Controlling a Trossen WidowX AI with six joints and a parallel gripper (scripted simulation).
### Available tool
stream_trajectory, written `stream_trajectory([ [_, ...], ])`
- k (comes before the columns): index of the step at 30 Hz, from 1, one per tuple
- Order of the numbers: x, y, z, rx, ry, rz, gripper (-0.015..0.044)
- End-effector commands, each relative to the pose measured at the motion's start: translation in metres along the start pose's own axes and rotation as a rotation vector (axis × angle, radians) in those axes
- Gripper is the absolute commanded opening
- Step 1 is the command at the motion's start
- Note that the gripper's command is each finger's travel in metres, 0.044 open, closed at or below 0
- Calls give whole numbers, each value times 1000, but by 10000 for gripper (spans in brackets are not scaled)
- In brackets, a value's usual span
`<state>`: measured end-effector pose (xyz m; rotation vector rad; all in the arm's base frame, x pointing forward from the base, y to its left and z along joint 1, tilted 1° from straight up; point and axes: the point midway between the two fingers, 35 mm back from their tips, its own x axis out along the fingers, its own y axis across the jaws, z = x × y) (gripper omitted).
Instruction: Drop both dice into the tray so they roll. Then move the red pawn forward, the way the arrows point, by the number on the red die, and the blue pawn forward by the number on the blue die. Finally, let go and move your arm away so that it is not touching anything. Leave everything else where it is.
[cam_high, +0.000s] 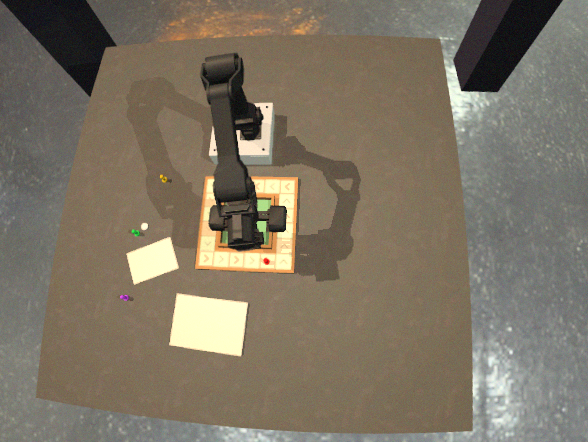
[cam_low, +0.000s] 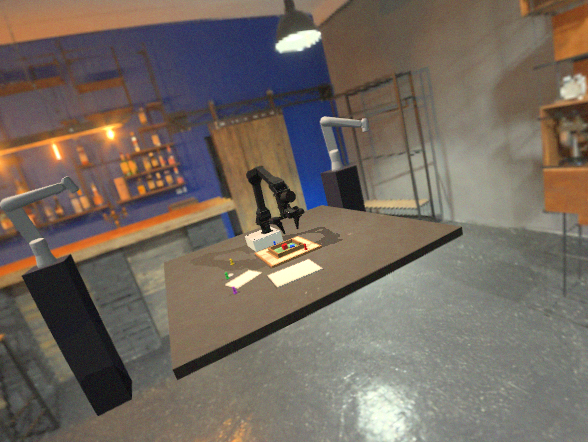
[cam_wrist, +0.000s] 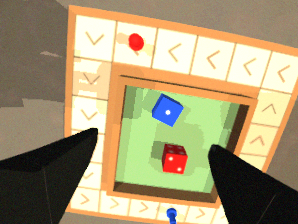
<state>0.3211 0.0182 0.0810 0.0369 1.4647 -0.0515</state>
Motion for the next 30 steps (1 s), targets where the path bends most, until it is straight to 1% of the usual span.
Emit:
stream_trajectory([
  [1,13,10,29,-40,31,4,282],
  [4,28,21,54,-75,61,8,204],
  [5,32,24,60,-84,69,9,200],
  [14,37,27,67,-91,75,10,200],
  [18,50,27,66,-91,75,10,200],
  [30,62,28,66,-91,75,10,200],
])
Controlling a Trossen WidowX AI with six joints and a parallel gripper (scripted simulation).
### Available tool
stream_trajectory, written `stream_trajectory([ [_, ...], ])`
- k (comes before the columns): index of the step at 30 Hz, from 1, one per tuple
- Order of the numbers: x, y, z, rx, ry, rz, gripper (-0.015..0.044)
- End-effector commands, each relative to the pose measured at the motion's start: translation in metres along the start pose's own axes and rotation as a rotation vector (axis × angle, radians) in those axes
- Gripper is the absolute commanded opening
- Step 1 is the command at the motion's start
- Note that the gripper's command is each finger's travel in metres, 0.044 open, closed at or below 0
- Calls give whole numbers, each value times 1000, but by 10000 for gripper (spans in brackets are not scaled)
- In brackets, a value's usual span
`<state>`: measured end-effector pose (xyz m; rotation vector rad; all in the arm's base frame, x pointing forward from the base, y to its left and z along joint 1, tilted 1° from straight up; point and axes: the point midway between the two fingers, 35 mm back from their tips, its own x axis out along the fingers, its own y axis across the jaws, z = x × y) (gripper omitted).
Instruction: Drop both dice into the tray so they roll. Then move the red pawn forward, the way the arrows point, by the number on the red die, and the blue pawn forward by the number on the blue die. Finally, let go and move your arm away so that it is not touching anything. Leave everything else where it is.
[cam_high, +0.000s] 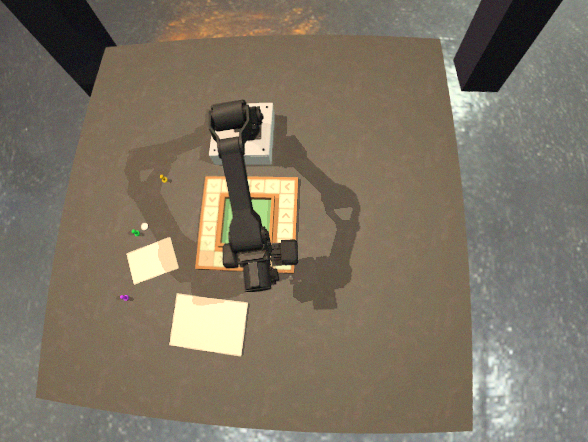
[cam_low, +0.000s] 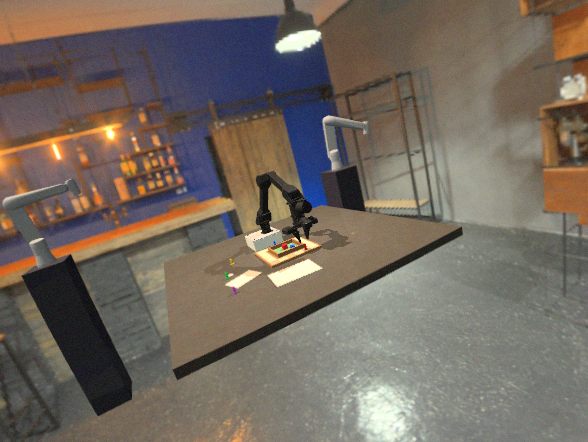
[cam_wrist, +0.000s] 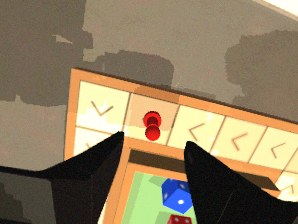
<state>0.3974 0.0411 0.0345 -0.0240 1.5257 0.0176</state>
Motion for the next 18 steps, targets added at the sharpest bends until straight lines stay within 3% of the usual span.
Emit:
stream_trajectory([
  [1,10,0,-3,-7,14,2,200],
  [18,38,0,-4,-7,14,2,200],
])
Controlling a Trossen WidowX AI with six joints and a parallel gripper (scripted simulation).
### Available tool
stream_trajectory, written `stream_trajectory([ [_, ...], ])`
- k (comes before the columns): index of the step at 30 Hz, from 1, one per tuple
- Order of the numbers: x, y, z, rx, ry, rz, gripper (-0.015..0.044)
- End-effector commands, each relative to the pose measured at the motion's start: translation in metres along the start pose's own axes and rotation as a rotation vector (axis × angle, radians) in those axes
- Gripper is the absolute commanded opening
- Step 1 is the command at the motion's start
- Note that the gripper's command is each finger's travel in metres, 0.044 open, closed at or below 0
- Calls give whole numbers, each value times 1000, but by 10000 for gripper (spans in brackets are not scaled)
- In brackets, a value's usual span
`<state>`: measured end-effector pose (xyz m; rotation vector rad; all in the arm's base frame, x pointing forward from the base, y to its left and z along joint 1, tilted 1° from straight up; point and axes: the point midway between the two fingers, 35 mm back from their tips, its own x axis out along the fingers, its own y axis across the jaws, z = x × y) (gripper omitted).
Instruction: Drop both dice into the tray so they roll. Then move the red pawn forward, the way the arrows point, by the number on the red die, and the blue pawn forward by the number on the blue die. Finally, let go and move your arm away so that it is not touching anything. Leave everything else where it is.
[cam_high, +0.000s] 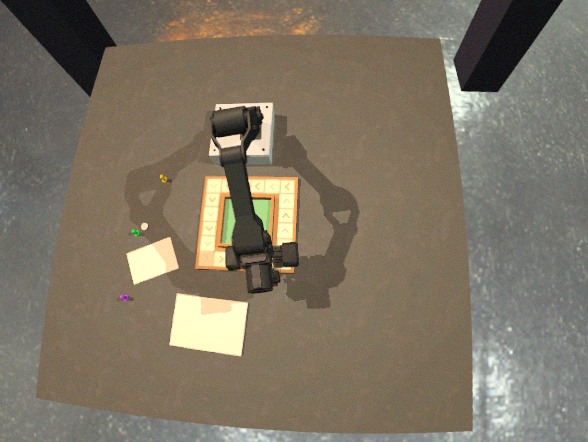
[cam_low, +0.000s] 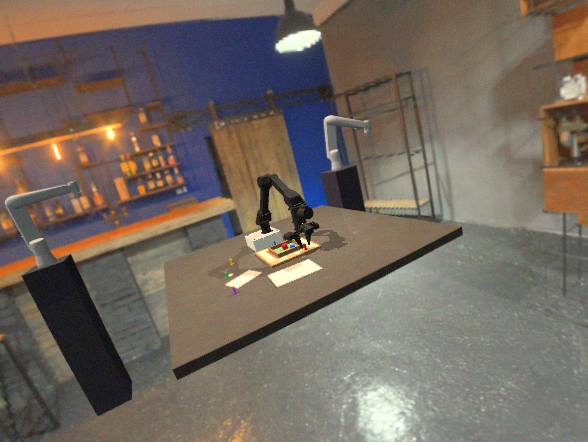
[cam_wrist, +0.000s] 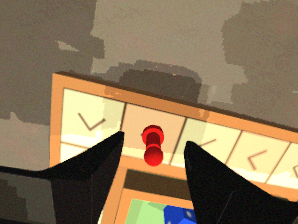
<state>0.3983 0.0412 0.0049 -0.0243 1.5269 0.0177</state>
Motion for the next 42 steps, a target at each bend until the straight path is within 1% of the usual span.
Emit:
stream_trajectory([
  [1,9,0,-4,-7,13,2,200],
  [2,9,0,-4,-7,13,2,200],
  [8,9,0,-4,-7,13,2,43],
  [14,9,0,-4,-7,13,2,3],
  [16,8,0,-4,-7,13,2,0],
  [18,-1,0,-2,-7,13,2,0],
  [26,-57,0,3,-7,12,2,0],
  [34,-113,-1,-3,-7,13,2,0],
  [38,-118,-1,-4,-7,13,2,0],
  [42,-109,5,-7,-7,13,3,0],
])
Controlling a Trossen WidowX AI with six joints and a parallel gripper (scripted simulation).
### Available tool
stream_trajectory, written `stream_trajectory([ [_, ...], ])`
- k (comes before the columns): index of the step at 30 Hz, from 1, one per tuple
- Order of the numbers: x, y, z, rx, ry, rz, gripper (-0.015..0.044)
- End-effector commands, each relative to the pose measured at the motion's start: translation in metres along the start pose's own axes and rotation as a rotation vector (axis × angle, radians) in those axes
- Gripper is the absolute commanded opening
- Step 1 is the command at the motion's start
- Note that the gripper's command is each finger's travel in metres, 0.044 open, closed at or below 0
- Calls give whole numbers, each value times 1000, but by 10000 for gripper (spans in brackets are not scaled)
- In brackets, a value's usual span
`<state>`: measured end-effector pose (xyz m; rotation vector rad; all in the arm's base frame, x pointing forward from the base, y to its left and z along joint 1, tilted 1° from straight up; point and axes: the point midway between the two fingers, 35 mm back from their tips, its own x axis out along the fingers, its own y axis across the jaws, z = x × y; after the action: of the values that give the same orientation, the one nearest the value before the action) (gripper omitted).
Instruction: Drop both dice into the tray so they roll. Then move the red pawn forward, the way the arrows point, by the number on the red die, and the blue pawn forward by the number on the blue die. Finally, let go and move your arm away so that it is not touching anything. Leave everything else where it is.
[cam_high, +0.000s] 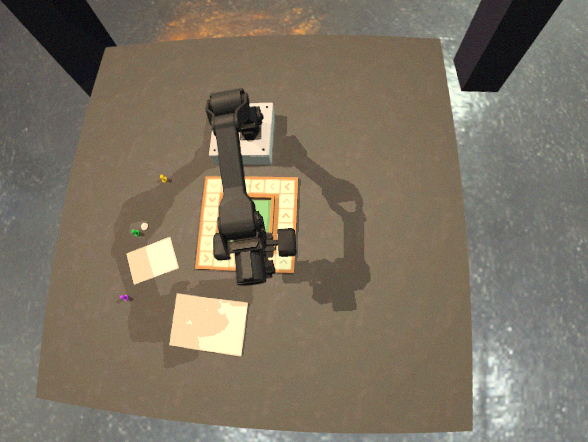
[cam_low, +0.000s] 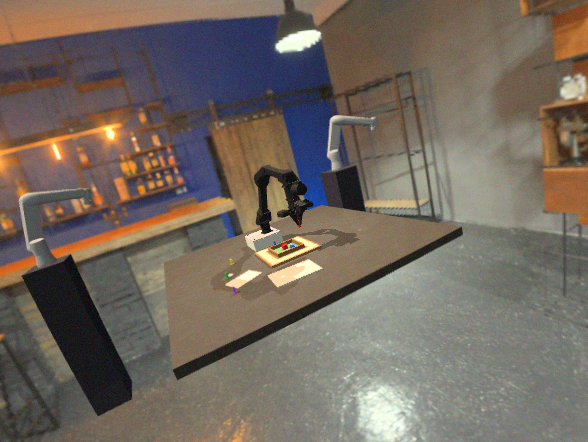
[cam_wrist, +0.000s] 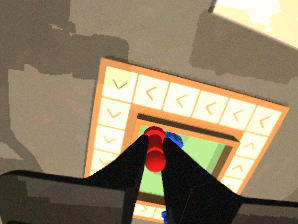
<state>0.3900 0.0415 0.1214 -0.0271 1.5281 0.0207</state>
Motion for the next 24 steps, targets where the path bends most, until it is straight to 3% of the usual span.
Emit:
stream_trajectory([
  [1,11,8,-5,-3,12,3,0],
  [24,77,53,-42,-3,16,8,0],
])
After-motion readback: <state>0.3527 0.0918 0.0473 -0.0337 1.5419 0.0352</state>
